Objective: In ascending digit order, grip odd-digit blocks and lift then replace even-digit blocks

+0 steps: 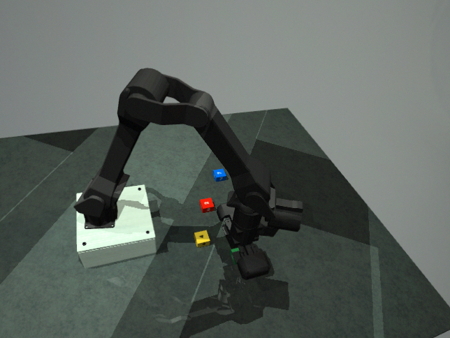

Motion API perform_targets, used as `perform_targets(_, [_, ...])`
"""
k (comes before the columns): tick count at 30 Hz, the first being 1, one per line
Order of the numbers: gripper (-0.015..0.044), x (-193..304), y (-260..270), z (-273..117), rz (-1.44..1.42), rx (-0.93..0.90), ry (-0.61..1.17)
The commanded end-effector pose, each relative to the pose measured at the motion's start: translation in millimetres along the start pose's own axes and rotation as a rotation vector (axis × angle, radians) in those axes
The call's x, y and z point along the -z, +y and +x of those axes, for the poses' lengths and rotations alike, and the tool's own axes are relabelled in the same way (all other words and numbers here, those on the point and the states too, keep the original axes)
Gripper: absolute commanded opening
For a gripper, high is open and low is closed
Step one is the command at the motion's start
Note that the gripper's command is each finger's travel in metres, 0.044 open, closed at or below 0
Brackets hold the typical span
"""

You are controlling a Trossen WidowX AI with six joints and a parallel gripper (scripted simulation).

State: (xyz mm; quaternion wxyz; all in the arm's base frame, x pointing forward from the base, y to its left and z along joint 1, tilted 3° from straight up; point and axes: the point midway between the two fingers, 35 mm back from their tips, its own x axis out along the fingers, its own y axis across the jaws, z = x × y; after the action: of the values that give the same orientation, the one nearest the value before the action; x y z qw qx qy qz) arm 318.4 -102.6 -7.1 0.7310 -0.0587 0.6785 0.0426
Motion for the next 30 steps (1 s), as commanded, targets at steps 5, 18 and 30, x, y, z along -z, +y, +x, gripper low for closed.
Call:
perform_targets(5, [0.012, 0, 1, 0, -0.003, -0.003, -0.001])
perform_targets(18, [0.04, 0, 1, 0, -0.003, -0.003, -0.001])
perform_targets(30, [0.0295, -3, -1, -86, -0.002, -0.003, -0.004])
